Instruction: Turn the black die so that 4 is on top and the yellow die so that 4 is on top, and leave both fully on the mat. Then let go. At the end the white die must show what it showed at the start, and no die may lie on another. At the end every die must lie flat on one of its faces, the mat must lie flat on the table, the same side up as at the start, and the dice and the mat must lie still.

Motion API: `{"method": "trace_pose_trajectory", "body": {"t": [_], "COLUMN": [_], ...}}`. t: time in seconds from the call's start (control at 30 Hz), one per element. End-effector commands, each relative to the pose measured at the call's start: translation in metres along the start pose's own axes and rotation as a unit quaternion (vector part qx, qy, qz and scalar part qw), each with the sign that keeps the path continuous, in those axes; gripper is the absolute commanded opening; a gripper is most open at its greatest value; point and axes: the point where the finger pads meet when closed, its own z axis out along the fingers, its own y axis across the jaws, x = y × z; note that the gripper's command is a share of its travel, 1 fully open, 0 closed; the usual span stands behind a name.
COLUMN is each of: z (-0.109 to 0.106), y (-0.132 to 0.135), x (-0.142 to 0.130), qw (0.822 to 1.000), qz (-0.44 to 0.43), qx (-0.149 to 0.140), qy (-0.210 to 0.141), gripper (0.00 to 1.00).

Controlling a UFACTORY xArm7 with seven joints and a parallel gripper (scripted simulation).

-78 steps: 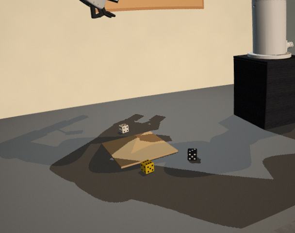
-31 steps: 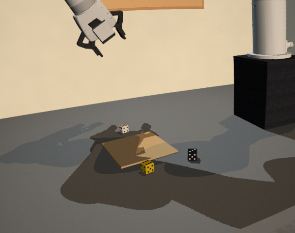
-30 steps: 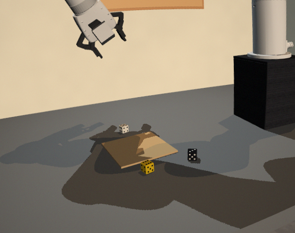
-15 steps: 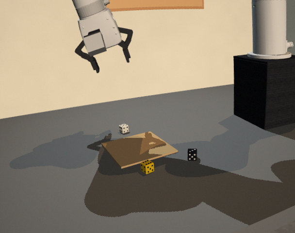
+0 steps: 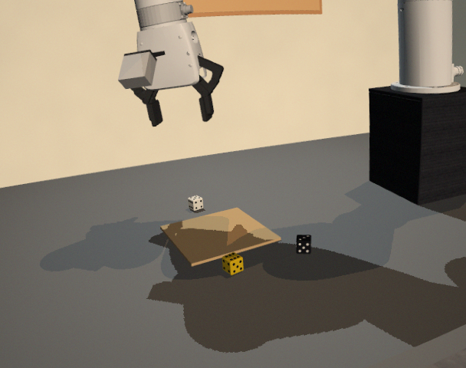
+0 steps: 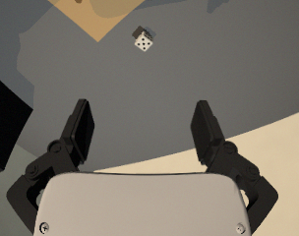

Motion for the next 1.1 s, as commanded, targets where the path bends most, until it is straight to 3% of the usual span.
{"method": "trace_pose_trajectory", "body": {"t": [0.0, 0.13, 1.07], "z": [0.0013, 0.0014, 0.0038], "y": [-0.0085, -0.0118, -0.0115], "x": [0.0185, 0.0236, 0.0239], "qw": [0.997, 0.994, 0.994], "qz": [0.068, 0.092, 0.093], "qx": [-0.025, -0.029, -0.030], "qy": [0.041, 0.054, 0.052], "gripper": [1.00, 1.00, 1.00]}}
